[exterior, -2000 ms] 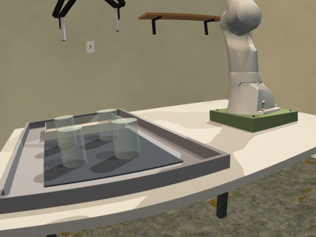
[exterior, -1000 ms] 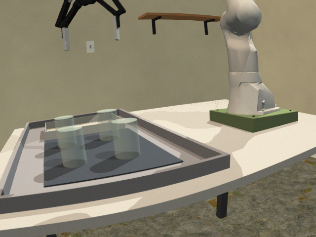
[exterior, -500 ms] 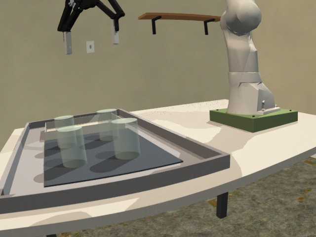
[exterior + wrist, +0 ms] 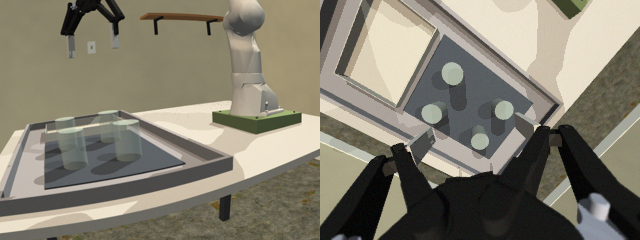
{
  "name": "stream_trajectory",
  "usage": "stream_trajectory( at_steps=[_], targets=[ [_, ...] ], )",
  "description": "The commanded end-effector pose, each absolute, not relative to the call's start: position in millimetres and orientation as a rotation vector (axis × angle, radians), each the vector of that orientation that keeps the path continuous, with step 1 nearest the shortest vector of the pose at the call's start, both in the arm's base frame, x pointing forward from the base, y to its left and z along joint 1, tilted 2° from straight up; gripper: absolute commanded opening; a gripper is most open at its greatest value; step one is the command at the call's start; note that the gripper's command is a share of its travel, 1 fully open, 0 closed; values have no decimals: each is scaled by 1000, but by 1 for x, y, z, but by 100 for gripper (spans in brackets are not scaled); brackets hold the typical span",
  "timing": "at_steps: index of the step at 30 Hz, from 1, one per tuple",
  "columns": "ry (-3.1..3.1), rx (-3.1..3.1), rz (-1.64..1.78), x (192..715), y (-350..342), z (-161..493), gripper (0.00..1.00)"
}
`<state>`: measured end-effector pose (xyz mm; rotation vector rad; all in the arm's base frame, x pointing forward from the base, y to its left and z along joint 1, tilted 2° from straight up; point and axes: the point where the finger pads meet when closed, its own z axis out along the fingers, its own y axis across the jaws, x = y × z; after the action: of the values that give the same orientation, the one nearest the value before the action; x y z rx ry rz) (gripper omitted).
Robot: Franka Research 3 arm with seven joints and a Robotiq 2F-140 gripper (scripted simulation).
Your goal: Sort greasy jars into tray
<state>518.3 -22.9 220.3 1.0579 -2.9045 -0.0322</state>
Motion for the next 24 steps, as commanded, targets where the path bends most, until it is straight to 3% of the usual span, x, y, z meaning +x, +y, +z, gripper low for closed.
stream_trajectory(
  at_steps=[1, 24],
  targets=[
    [-2979, 839, -19, 520, -24, 213, 100],
    [-3046, 576, -10, 521, -25, 203, 100]
  ],
)
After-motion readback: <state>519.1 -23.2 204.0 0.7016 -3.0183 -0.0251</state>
